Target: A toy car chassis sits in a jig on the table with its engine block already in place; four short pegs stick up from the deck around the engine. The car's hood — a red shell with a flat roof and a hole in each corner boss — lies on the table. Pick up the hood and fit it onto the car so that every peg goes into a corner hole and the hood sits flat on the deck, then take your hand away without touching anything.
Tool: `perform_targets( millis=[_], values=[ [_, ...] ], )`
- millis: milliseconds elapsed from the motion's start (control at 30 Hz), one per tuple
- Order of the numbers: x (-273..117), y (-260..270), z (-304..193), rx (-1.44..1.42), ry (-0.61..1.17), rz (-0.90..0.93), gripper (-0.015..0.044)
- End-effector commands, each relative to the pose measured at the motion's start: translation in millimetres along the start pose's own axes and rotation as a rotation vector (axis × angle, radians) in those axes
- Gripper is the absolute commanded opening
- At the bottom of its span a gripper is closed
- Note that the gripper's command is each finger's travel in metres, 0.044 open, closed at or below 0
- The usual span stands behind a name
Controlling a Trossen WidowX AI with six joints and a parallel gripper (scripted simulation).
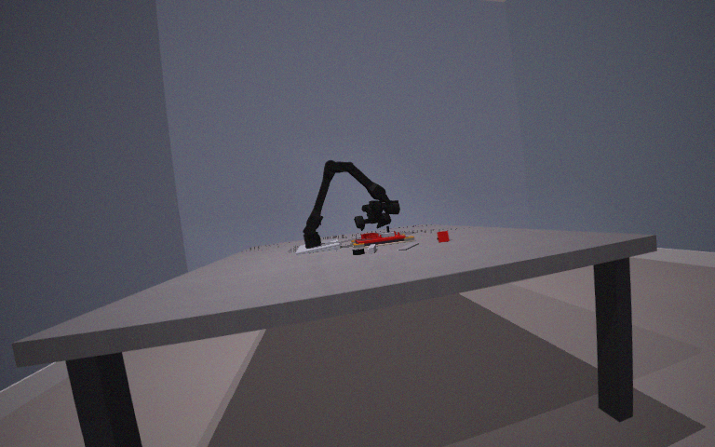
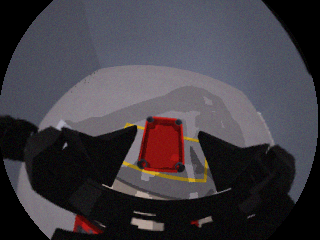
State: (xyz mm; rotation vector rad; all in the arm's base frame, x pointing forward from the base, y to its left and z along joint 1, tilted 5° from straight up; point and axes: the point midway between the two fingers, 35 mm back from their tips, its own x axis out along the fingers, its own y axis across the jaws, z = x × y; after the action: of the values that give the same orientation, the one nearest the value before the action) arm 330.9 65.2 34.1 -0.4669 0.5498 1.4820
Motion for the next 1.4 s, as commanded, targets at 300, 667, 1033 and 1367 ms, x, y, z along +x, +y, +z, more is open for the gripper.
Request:
perform_targets(
  millis=[300, 667, 1033, 1367],
  values=[
    [8.0, 4.6, -10.5, 0.007, -0.002, 0.007, 0.0440],
    [10.1, 5.3, -13.7, 0.005, -0.002, 0.006, 0.0440],
    [11.9, 5.3, -16.3, 0.005, -0.002, 0.006, 0.0440],
    [14.7, 5.3, -20.4, 0.005, -0.002, 0.006, 0.0440]
  ],
)
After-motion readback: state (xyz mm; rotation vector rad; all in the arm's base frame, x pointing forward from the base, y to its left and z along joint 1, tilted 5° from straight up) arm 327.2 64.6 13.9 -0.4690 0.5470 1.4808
